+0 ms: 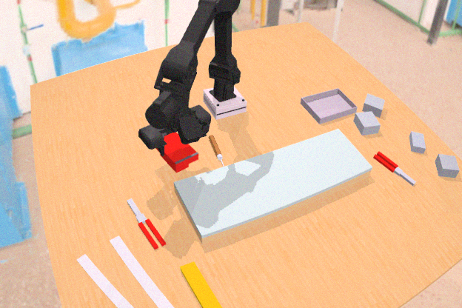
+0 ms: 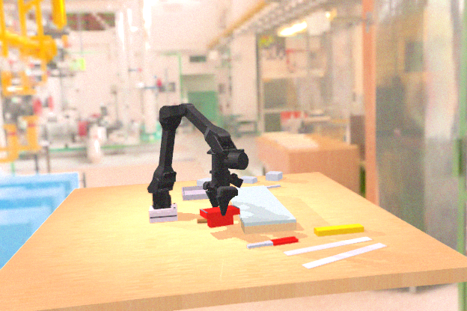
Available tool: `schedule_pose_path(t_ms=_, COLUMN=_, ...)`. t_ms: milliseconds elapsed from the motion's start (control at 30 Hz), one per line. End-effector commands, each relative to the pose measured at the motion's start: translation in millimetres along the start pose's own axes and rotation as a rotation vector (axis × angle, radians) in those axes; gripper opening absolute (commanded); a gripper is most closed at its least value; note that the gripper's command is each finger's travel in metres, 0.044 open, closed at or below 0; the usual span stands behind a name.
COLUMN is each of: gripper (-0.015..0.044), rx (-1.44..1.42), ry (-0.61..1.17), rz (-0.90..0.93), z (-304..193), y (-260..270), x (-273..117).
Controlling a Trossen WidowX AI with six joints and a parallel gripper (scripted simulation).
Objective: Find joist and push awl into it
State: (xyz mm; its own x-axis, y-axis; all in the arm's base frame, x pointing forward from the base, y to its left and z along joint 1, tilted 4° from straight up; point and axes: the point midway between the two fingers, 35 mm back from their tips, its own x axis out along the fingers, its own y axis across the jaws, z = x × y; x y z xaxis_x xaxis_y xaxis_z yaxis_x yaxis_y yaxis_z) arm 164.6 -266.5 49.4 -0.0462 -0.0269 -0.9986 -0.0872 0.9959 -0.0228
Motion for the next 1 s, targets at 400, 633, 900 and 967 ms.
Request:
schedule_pose_path(t_ms=400, gripper=0.0000, rx=0.010, ry=0.003, rz=-0.086, z=-0.8, y=3.4, x=-0.6)
schedule_pose_path(t_ms=633, gripper=0.0000, rx=0.014, ry=0.002, rz=-0.120, z=-0.8, y=5.0, x=-0.3)
schedule_pose_path(t_ms=900, gripper=0.0000, rx=0.018, ry=0.001, rz=-0.158, z=-0.9, y=6.8, x=-0.1)
schedule_pose_path(t_ms=967, gripper=0.0000, rx=0.020, ry=0.000, rz=-0.168, z=-1.0, y=7.3, x=0.0)
